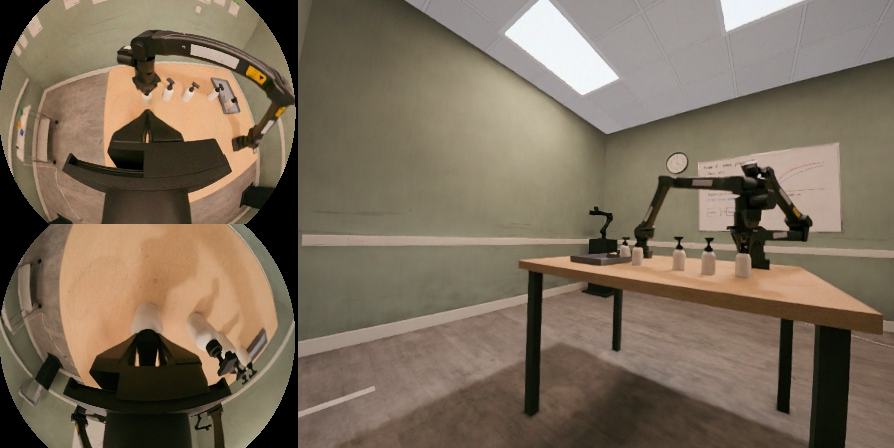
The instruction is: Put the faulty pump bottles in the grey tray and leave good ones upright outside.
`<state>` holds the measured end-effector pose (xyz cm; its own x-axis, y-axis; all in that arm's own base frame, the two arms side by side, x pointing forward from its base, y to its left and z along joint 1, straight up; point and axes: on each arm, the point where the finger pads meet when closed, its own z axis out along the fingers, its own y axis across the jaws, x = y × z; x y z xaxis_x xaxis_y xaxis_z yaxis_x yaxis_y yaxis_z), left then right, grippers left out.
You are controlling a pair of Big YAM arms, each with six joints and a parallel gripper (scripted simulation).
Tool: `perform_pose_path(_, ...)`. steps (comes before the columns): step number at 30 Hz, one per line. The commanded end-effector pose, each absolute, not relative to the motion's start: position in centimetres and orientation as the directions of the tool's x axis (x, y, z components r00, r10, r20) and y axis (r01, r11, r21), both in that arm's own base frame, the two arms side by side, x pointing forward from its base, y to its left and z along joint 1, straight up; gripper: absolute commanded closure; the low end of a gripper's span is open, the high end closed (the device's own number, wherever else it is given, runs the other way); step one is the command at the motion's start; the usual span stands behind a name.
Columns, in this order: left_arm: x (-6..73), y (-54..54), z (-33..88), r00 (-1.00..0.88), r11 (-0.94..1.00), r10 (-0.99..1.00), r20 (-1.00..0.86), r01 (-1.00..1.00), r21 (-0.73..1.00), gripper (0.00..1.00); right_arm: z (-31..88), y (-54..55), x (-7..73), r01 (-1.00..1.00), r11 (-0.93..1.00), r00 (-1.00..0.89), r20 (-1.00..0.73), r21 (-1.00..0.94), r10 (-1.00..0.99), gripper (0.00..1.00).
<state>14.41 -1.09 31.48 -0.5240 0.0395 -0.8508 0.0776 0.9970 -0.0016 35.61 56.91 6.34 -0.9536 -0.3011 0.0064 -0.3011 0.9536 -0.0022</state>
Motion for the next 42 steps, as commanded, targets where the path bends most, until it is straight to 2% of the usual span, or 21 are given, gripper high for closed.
perform_pose_path(1,14.1,-1.0,31.8,-0.519,0.997,0.035,-0.854,0.079,-0.007,1.0,11.1,57.9,36.0,-0.297,0.954,-0.954,-0.042,0.037,-0.295,0.79)
perform_pose_path(11,14.1,-1.0,31.8,-0.519,0.997,0.035,-0.854,0.079,-0.007,1.0,16.2,57.6,35.8,-0.297,0.954,-0.954,-0.042,0.037,-0.295,0.79)
perform_pose_path(14,14.1,-1.0,31.8,-0.519,0.997,0.035,-0.854,0.079,-0.007,1.0,14.5,57.6,35.9,-0.297,0.955,-0.955,-0.023,0.02,-0.296,0.79)
perform_pose_path(22,14.1,-1.0,31.8,-0.519,0.997,0.035,-0.854,0.079,-0.007,1.0,17.7,54.3,41.3,-0.351,0.933,-0.934,-0.103,0.084,-0.342,0.79)
perform_pose_path(28,14.4,-1.3,33.4,-0.488,0.995,0.037,-0.872,0.096,-0.012,1.0,17.5,43.4,48.3,-0.426,0.904,-0.901,-0.109,0.039,-0.42,0.79)
perform_pose_path(34,18.7,-5.4,36.2,-0.456,0.982,0.084,-0.886,0.191,-0.005,1.0,16.9,28.5,53.8,-0.422,0.907,-0.903,-0.092,0.005,-0.42,0.79)
perform_pose_path(36,21.1,-8.1,37.4,-0.434,0.969,0.105,-0.895,0.247,-0.007,1.0,16.6,22.4,54.8,-0.415,0.91,-0.906,-0.082,-0.005,-0.414,0.79)
perform_pose_path(38,21.1,-8.1,37.4,-0.434,0.969,0.105,-0.895,0.247,-0.007,1.0,16.6,22.4,54.8,-0.415,0.91,-0.906,-0.082,-0.005,-0.414,0.79)
perform_pose_path(42,26.7,-16.4,39.4,-0.375,0.917,0.153,-0.914,0.399,-0.01,1.0,15.6,9.1,54.3,-0.396,0.918,-0.916,-0.055,-0.021,-0.396,0.79)
